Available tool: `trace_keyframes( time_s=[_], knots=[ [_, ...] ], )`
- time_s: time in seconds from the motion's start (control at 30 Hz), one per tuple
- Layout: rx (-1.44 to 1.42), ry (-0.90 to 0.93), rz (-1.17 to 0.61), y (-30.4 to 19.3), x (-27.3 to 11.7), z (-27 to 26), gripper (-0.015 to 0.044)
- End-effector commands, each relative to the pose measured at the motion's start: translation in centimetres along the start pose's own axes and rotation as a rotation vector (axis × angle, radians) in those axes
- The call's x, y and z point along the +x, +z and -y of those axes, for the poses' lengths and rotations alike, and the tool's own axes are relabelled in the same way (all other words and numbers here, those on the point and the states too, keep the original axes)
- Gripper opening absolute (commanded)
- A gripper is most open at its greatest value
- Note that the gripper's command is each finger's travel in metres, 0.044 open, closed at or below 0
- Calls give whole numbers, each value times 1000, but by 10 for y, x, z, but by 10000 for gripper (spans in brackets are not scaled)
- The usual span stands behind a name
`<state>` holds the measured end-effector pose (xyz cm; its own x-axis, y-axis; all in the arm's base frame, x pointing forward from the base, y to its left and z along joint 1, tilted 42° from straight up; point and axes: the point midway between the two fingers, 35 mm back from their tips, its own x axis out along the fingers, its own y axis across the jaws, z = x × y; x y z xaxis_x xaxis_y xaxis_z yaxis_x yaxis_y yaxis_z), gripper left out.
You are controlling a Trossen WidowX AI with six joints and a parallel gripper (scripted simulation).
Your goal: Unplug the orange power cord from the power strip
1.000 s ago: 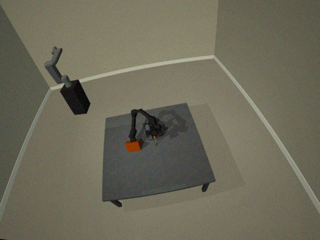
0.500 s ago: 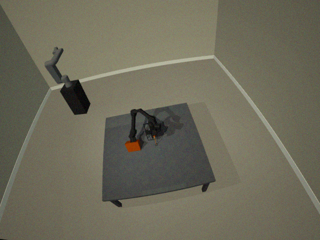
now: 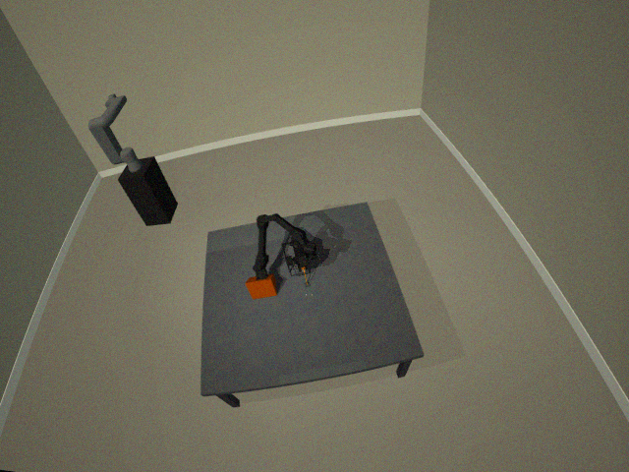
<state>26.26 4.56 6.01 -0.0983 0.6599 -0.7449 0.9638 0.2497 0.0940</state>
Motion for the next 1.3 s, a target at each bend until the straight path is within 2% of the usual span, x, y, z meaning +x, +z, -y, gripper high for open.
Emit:
trace_keyframes(
  time_s=[0.0, 1.13, 1.27],
  knots=[
    [-1, 0, 0, 0, 0, 0, 2],
    [3, 2, 3, 51, -5, -1, 0],
    [4, 3, -3, 42, -1, 0, 105]
  ],
)
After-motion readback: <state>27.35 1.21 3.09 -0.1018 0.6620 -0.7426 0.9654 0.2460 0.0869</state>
